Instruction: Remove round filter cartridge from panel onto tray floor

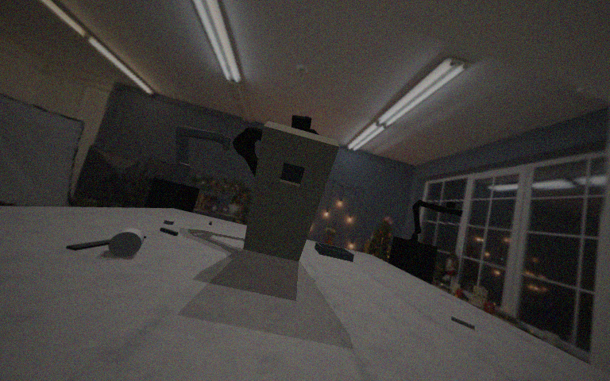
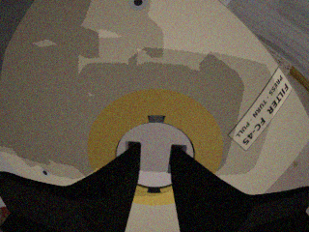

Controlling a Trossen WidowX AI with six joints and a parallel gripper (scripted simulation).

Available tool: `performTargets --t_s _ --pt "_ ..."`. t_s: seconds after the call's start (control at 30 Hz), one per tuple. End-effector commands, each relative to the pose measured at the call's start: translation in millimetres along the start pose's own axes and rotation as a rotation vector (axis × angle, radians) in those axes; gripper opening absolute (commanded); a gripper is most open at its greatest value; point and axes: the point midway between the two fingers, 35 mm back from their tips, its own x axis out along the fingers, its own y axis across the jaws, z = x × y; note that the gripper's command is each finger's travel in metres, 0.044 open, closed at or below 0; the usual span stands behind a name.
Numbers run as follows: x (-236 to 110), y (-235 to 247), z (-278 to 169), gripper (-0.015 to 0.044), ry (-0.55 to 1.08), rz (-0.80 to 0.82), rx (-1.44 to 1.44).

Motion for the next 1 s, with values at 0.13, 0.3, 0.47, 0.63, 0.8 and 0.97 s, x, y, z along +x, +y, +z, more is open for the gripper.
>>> performTargets --t_s 0.13,0.3,0.47,0.63,0.8,0.97 --pt "0.0 0.1 0.0 0.0048 0.000 0.000 0.000" --pt "0.0 0.1 0.0 0.0000 0.000 0.000 0.000" --pt "3.6 0.3 1.1 0.0000 -0.005 0.002 0.110" --pt "5.0 0.4 1.4 0.0000 -0.006 0.003 0.269" --pt "5.6 0.4 1.5 0.0000 -0.006 0.004 0.438" --pt "5.9 0.4 1.5 0.0000 -0.006 0.004 0.611"
